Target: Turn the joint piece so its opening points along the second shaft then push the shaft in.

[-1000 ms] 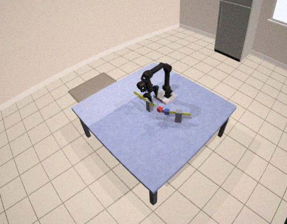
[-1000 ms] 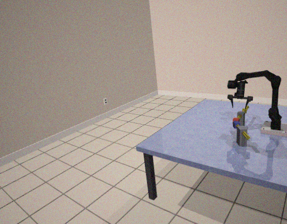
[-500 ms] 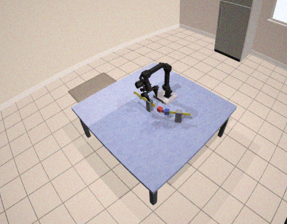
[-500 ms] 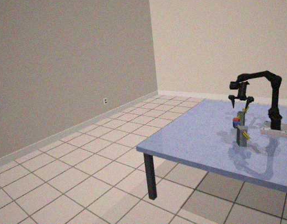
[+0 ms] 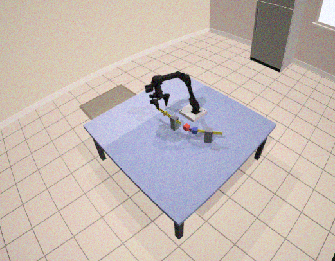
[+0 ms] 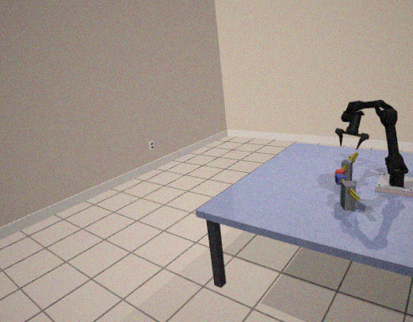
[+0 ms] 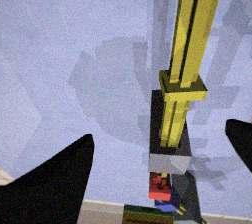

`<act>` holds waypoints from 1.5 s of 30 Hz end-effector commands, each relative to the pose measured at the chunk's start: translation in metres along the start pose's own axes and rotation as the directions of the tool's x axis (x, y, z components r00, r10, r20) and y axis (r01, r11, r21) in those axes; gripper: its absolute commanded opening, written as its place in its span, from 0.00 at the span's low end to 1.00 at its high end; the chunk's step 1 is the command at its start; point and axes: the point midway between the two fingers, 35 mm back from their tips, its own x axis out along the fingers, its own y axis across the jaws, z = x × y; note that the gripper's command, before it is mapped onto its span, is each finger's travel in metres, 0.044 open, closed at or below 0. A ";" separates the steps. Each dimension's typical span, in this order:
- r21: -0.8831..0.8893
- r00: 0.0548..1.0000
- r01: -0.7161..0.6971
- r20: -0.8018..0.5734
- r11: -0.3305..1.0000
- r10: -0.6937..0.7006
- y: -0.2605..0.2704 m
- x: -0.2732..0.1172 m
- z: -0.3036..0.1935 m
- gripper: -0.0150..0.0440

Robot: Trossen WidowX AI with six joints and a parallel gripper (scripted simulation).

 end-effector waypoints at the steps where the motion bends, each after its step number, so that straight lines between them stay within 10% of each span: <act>1: -0.046 0.998 0.000 0.058 0.999 0.003 -0.025 -0.024 0.058 1.00; 22: 0.068 0.926 -0.001 0.377 0.998 -0.025 -0.036 0.034 0.079 1.00; 45: 0.070 0.924 -0.003 0.382 0.998 -0.024 -0.037 0.056 0.088 1.00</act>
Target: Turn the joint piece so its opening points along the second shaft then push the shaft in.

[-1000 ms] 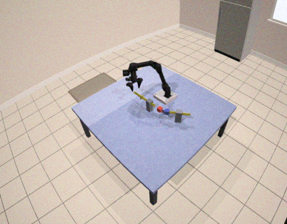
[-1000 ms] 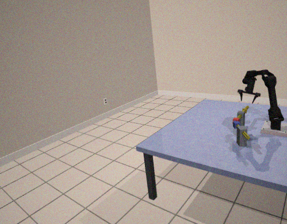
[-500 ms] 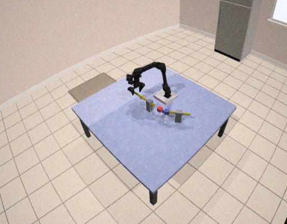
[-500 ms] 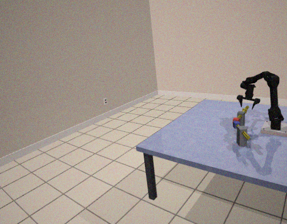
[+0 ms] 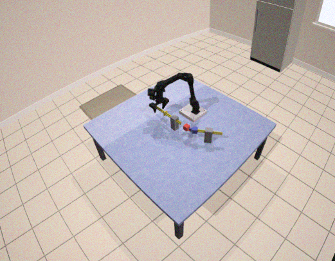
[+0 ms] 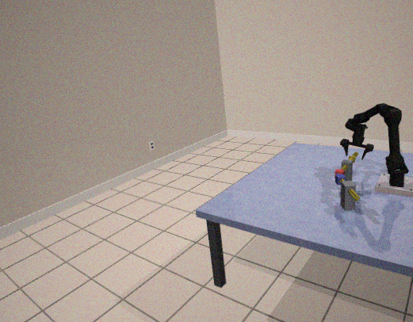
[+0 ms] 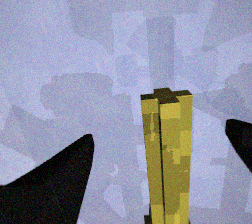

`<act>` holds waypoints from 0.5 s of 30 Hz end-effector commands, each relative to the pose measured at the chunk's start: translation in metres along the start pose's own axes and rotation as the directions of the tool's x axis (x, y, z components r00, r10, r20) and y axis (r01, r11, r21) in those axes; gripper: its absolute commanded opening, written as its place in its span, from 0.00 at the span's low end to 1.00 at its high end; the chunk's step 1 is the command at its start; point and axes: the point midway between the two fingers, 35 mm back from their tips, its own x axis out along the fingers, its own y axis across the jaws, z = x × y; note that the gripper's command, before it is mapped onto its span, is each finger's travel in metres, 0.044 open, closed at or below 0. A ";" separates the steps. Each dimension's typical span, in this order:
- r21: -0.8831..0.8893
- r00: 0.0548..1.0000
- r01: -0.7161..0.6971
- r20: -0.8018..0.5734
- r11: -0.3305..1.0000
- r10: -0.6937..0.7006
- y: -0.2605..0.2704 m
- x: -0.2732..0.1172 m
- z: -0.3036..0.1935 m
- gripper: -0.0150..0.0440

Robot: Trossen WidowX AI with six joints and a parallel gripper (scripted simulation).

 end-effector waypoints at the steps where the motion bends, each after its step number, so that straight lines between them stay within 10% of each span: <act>1: 0.007 1.000 0.009 -0.001 1.000 -0.009 -0.002 0.009 0.000 1.00; 6: 0.007 1.000 0.009 -0.001 1.000 -0.009 -0.002 0.015 -0.001 1.00; 15: 0.007 1.000 0.009 -0.001 1.000 -0.009 -0.002 0.015 -0.001 0.60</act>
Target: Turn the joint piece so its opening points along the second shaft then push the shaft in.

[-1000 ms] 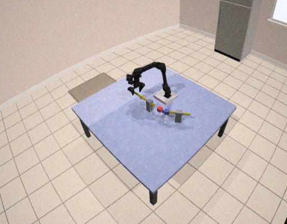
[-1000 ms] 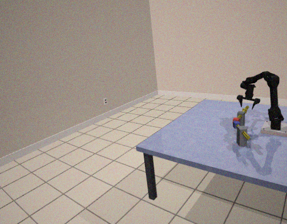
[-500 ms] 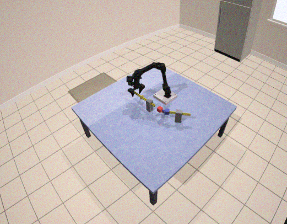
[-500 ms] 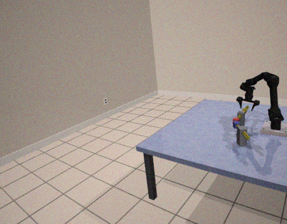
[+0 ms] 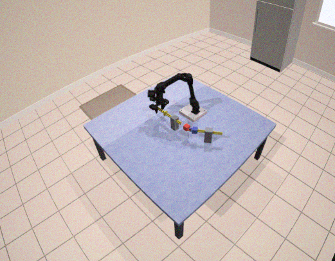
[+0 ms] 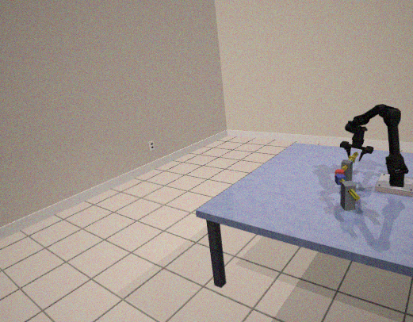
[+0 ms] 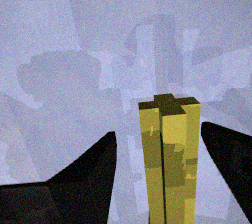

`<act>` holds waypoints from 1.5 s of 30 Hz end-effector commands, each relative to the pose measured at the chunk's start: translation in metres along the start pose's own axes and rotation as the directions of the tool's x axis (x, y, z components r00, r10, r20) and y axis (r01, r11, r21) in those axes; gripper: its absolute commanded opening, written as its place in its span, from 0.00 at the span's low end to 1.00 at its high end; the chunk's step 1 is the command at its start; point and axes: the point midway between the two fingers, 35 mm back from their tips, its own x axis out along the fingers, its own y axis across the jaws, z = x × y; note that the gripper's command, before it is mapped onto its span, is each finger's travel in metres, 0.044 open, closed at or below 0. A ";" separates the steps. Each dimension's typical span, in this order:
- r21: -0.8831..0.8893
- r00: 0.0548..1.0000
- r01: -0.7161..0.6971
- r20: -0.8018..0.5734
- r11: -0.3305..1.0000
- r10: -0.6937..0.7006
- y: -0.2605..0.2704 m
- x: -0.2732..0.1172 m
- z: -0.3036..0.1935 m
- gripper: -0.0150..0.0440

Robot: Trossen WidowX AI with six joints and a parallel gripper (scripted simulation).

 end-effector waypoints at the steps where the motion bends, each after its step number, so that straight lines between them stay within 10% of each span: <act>1: 0.006 1.000 0.004 0.003 1.000 -0.004 -0.001 0.001 0.000 0.56; 4: 0.006 1.000 0.004 0.003 1.000 -0.004 -0.001 0.001 0.000 0.43; 45: 0.002 1.000 0.002 0.000 1.000 -0.002 -0.001 0.001 0.000 0.37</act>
